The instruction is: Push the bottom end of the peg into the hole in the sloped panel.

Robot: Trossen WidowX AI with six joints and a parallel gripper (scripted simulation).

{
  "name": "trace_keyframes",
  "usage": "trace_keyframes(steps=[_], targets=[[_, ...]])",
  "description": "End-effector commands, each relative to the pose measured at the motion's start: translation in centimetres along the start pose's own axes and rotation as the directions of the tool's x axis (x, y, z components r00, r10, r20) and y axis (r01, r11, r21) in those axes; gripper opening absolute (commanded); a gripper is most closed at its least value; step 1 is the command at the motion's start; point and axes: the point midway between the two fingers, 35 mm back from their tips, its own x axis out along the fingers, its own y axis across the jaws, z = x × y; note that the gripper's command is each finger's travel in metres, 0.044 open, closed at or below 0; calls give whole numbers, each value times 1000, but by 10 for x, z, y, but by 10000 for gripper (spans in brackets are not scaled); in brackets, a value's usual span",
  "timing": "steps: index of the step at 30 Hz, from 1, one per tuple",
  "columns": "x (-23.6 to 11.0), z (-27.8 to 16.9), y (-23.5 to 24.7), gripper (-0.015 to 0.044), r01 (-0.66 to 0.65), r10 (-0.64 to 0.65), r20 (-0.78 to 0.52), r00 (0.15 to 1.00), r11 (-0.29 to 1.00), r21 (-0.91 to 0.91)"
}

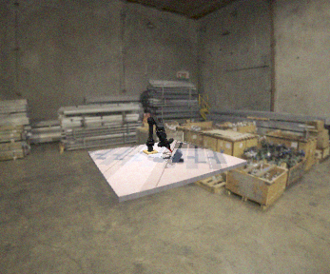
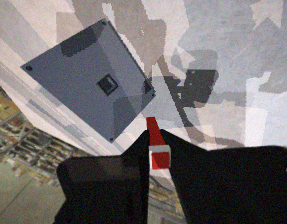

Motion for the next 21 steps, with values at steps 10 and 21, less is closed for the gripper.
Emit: trace_keyframes(steps=[10, 21], targets=[[-3, 11, -5, 0, -54, 60, -37, 998, 987, 153], [-8, 20, -7, 0, -102, 123, -59, 991, 955, 277]])
